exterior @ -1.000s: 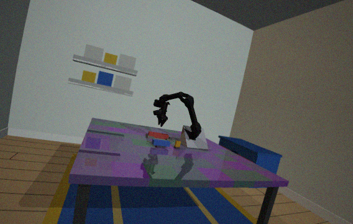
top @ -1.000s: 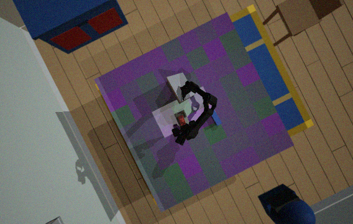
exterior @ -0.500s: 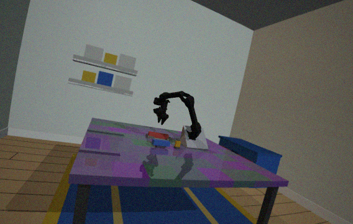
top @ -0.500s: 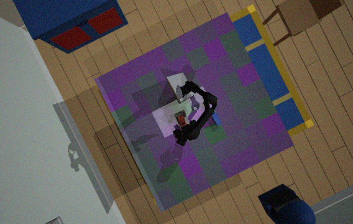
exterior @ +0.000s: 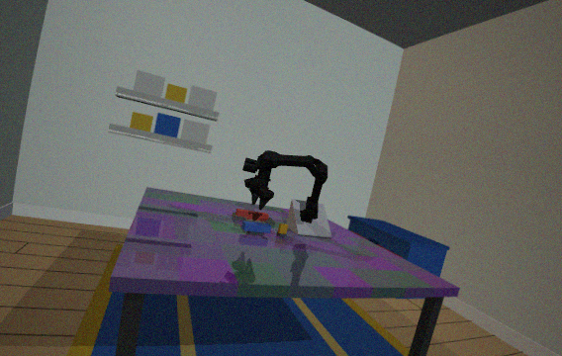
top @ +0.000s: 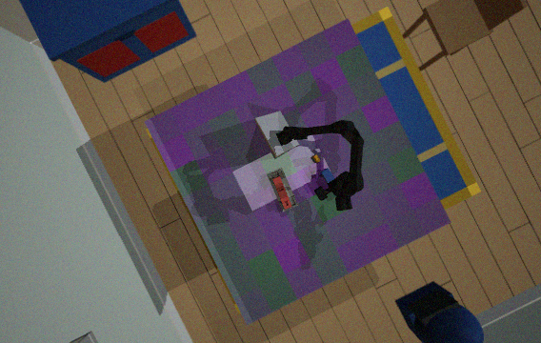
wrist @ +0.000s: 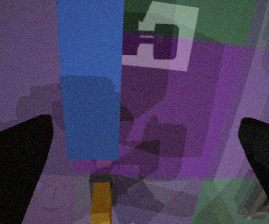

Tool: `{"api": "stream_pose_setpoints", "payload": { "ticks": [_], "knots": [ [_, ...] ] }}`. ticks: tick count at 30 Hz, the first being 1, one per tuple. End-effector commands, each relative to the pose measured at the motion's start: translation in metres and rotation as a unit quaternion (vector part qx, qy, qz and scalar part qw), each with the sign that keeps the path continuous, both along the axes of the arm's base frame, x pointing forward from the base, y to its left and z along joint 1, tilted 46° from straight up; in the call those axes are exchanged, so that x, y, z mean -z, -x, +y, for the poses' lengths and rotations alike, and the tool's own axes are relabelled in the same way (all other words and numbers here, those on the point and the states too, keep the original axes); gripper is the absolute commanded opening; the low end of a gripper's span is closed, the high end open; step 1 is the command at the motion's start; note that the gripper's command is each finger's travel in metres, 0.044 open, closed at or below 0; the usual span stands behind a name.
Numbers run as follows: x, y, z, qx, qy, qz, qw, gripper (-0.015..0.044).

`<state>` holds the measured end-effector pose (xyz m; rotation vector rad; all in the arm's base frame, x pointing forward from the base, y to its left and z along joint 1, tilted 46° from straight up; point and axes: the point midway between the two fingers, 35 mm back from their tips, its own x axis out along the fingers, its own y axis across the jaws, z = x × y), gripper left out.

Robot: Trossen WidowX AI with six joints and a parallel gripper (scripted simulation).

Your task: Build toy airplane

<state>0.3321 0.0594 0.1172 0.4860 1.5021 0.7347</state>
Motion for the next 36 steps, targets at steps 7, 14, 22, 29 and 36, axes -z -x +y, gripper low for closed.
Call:
{"api": "stream_pose_setpoints", "payload": {
  "ticks": [7,14,22,29,36],
  "knots": [
    [-0.020,0.010,0.026,0.004,-0.010,0.008,1.000,0.0440],
    [0.002,0.013,0.050,0.004,-0.011,0.007,1.000,0.0440],
    [0.013,0.015,0.061,0.004,-0.011,0.007,1.000,0.0440],
    [0.021,0.015,0.069,0.004,-0.011,0.007,1.000,0.0440],
    [0.029,0.016,0.077,0.004,-0.011,0.007,1.000,0.0440]
  ]
}}
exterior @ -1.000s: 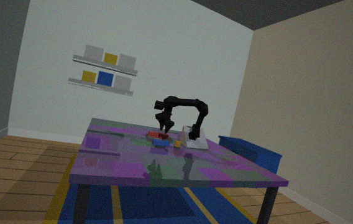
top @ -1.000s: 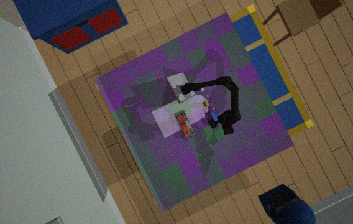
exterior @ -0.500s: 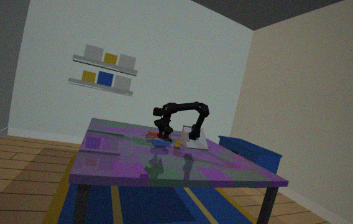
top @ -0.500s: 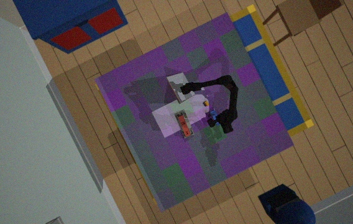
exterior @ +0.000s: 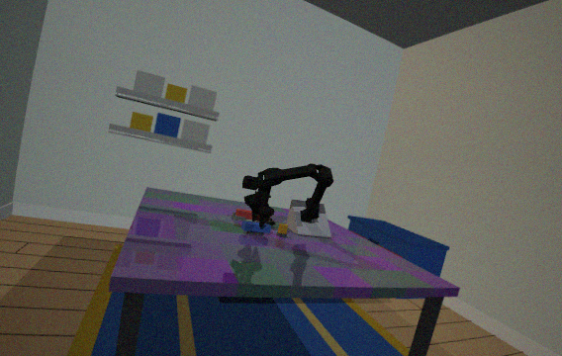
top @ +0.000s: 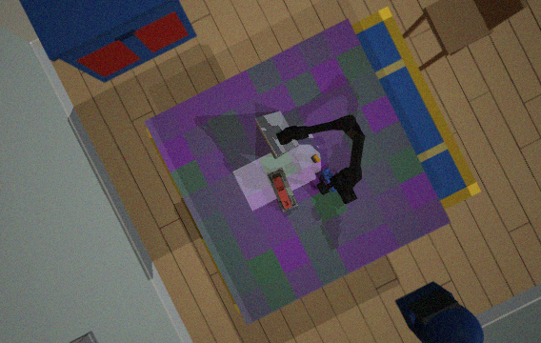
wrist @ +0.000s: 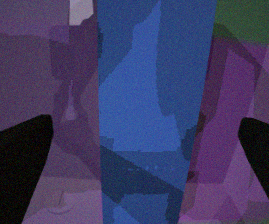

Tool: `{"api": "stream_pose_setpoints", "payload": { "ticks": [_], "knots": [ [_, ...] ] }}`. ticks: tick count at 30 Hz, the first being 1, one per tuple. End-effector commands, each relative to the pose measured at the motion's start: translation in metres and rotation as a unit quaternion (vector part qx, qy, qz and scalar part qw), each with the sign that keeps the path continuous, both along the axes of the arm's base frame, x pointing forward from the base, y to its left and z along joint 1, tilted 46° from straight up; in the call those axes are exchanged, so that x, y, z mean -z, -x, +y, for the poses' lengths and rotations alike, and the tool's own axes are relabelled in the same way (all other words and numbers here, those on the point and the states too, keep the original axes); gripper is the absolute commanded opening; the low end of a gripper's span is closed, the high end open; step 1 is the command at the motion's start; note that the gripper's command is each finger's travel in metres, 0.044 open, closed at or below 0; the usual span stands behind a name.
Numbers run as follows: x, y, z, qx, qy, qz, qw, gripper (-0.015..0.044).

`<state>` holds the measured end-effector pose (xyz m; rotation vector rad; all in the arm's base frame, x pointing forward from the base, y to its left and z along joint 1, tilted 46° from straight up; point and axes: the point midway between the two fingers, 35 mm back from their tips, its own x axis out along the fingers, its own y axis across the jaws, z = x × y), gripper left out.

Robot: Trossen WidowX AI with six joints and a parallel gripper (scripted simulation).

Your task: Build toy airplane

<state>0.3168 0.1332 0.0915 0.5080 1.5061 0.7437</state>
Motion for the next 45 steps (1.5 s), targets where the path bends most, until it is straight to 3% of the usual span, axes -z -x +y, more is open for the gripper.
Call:
{"api": "stream_pose_setpoints", "payload": {
  "ticks": [1,14,23,31,37,45],
  "knots": [
    [0.004,0.001,0.005,0.001,-0.002,0.001,1.000,0.0440],
    [0.017,0.003,0.018,0.001,-0.003,0.001,1.000,0.0440],
    [0.017,0.003,0.018,0.001,-0.003,0.001,1.000,0.0204],
    [0.017,0.003,0.018,0.001,-0.003,0.001,1.000,0.0150],
    [0.013,0.003,0.014,-0.006,0.009,0.002,1.000,0.0000],
    [-0.003,-0.004,-0.004,-0.003,0.011,0.002,1.000,0.0000]
  ]
}}
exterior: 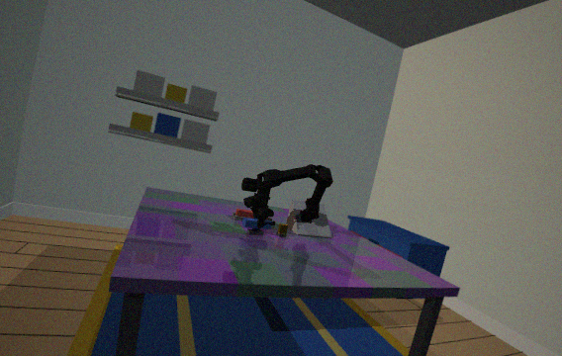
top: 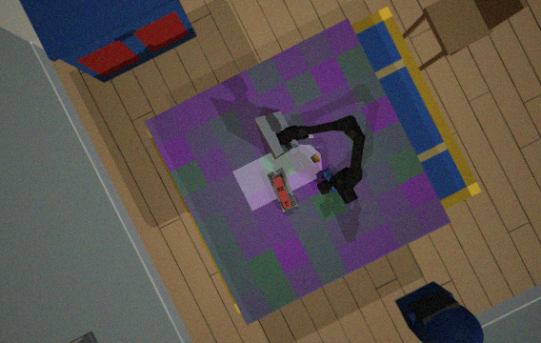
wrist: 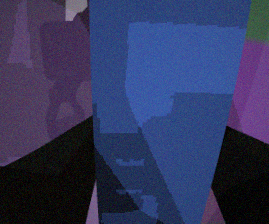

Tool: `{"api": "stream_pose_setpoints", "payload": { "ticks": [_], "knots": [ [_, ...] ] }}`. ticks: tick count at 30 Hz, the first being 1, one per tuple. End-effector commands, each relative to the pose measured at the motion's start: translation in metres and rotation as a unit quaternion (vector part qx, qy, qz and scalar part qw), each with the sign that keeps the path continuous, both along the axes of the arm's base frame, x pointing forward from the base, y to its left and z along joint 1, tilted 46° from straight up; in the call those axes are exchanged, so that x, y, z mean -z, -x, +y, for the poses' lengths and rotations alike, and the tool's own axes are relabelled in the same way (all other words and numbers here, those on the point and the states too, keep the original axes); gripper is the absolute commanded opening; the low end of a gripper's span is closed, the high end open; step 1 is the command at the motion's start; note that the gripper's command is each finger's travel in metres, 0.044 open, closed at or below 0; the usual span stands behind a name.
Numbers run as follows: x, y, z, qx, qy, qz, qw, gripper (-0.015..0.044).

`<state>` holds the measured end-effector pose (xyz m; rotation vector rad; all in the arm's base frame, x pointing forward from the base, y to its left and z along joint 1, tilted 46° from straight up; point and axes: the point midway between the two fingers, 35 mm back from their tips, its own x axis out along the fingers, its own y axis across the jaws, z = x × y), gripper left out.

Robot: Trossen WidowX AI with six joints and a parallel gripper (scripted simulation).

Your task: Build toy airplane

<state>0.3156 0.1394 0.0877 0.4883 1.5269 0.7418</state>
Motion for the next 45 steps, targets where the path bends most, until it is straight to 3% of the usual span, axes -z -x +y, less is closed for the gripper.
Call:
{"api": "stream_pose_setpoints", "payload": {
  "ticks": [1,31,45],
  "knots": [
    [-0.009,-0.006,-0.012,0.006,0.002,-0.003,1.000,0.0000],
    [-0.074,-0.009,-0.079,0.010,-0.009,-0.003,1.000,0.0000],
    [-0.048,-0.014,-0.101,-0.042,-0.009,-0.058,0.997,0.0000]
  ]
}}
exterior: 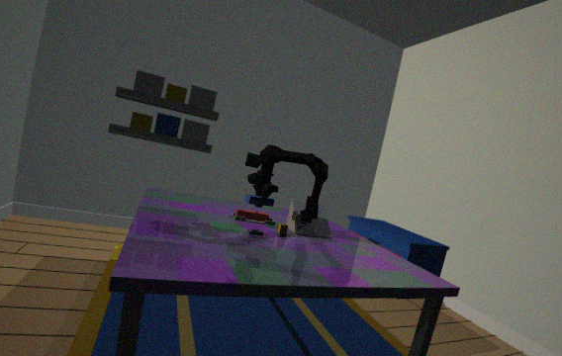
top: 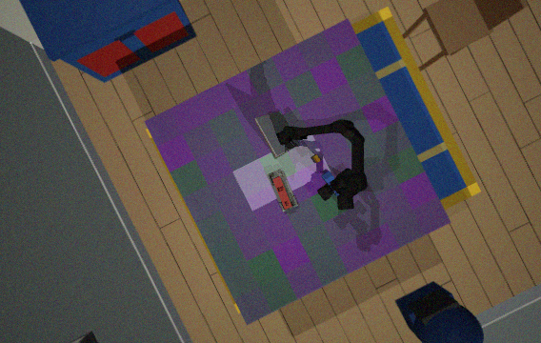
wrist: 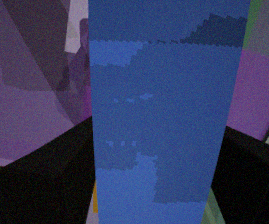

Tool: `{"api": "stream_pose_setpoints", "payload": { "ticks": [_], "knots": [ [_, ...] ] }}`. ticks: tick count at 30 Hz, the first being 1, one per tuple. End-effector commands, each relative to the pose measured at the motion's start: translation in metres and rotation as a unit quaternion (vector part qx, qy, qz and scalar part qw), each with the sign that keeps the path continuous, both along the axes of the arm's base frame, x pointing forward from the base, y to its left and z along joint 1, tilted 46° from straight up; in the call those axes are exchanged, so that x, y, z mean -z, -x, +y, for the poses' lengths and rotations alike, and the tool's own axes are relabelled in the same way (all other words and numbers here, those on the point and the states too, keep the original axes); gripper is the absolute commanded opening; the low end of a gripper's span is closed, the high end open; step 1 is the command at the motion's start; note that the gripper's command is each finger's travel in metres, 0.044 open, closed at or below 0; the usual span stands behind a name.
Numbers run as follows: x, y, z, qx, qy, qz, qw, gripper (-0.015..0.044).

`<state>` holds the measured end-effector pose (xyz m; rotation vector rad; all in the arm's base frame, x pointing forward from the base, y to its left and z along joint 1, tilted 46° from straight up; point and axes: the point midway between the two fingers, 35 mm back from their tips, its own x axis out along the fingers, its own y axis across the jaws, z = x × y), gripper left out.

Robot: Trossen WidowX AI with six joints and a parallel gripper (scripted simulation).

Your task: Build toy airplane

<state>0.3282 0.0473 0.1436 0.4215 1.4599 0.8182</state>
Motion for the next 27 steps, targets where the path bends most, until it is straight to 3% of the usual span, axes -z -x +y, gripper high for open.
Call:
{"api": "stream_pose_setpoints", "payload": {
  "ticks": [1,27],
  "knots": [
    [0.010,-0.001,-0.011,-0.015,0.002,-0.020,1.000,0.0000],
    [0.075,0.002,-0.065,-0.150,-0.004,-0.155,0.977,0.0000]
  ]
}}
